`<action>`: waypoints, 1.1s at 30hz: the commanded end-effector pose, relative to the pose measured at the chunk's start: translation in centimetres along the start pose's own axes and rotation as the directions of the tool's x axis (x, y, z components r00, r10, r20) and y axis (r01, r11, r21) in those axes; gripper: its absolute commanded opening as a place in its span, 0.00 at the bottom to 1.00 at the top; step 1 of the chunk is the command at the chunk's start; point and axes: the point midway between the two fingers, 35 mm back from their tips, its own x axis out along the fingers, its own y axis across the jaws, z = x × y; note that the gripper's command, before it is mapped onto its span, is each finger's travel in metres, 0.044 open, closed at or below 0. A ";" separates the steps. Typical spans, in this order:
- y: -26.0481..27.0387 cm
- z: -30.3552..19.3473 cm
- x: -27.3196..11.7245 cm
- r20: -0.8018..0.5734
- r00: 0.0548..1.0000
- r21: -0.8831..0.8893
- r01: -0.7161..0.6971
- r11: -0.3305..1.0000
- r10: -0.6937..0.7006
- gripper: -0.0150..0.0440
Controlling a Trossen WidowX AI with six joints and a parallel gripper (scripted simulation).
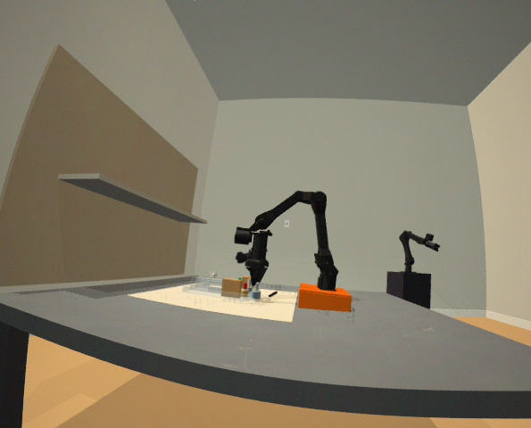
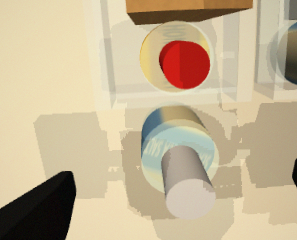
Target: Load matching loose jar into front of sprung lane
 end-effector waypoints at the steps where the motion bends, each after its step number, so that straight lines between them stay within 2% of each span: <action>1: 0.0 -0.4 0.9 -0.014 1.000 -0.004 -0.002 1.000 0.002 1.00; 21: 0.0 -0.5 3.7 -0.014 1.000 -0.004 -0.002 1.000 0.002 1.00; 32: 0.0 -0.5 3.7 -0.014 1.000 -0.004 -0.002 1.000 0.002 0.51; 33: 0.0 -0.5 3.7 -0.014 1.000 -0.004 -0.002 1.000 0.002 0.50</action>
